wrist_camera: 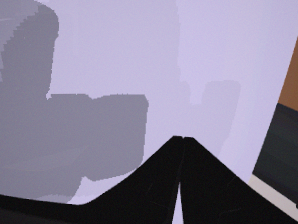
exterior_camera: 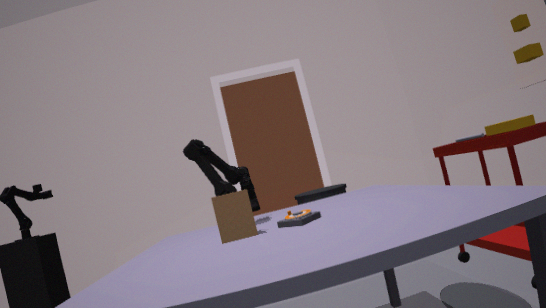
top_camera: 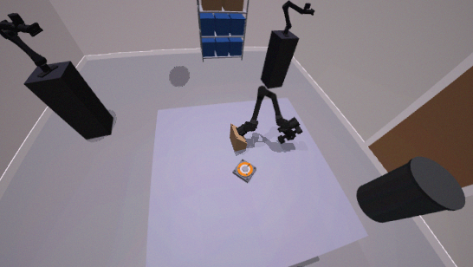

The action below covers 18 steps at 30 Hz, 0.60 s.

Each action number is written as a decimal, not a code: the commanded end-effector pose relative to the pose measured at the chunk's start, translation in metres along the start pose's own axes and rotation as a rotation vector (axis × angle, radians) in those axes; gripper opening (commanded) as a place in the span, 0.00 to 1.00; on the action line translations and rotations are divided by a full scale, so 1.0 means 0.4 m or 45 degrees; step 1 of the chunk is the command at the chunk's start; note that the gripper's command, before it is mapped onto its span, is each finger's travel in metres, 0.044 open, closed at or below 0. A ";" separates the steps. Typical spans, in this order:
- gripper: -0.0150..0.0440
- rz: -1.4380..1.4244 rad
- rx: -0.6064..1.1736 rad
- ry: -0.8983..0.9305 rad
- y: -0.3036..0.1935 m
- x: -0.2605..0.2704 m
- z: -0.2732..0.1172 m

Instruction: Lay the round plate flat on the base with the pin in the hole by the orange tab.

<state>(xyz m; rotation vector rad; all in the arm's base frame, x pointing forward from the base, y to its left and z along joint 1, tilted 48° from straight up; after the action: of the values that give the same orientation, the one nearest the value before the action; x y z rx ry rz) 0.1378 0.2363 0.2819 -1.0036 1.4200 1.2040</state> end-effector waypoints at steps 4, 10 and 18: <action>0.25 0.412 0.379 0.136 -0.215 0.040 -0.055; 0.25 0.802 0.662 0.216 -0.359 0.115 -0.139; 0.25 1.572 1.041 0.299 -0.491 0.289 -0.303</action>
<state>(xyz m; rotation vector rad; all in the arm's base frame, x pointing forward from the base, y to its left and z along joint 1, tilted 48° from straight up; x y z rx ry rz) 0.2812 0.1160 0.1648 0.1068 2.4121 1.0732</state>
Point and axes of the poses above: the point midway between the two fingers, 35 mm back from their tips, its own z axis out along the fingers, its own x axis across the jaws, y = z × x, the point moved 4 cm from there along -z, back along the fingers, and after that the axes turned 9 degrees about z, right-handed, at the moved point
